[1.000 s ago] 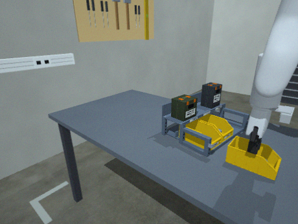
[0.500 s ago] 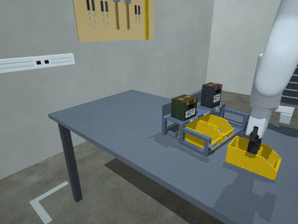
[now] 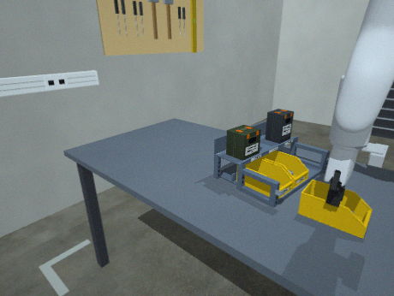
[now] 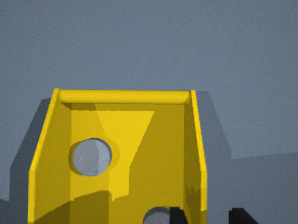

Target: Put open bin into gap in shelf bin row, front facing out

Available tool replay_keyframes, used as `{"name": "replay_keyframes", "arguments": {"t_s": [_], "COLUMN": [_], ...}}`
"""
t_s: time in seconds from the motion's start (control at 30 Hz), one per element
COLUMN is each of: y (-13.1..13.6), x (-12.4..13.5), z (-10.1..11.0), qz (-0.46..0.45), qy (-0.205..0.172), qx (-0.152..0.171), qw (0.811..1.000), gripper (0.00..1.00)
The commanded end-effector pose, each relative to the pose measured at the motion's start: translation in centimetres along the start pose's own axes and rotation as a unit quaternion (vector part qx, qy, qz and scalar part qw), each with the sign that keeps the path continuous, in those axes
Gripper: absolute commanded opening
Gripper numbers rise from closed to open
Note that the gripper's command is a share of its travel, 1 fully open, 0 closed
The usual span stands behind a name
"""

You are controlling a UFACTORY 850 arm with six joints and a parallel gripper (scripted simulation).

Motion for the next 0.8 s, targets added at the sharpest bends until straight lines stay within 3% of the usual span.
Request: {"name": "replay_keyframes", "arguments": {"t_s": [0.0, 0.77], "y": [0.0, 0.0], "x": [0.1, 0.1], "z": [-0.4, -2.0], "qz": [0.000, 0.000], "qy": [-0.001, -0.001], "qx": [0.000, 0.000], "qw": [1.000, 1.000], "gripper": [0.29, 0.29]}}
Point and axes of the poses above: the point where the finger pads meet when closed, its own z axis back along the fingers, its own y axis across the jaws, x = y × z, the point moved 10 cm from there along z, back along the fingers, and after that the axes turned 2 degrees about -z, right-handed, at the moved point
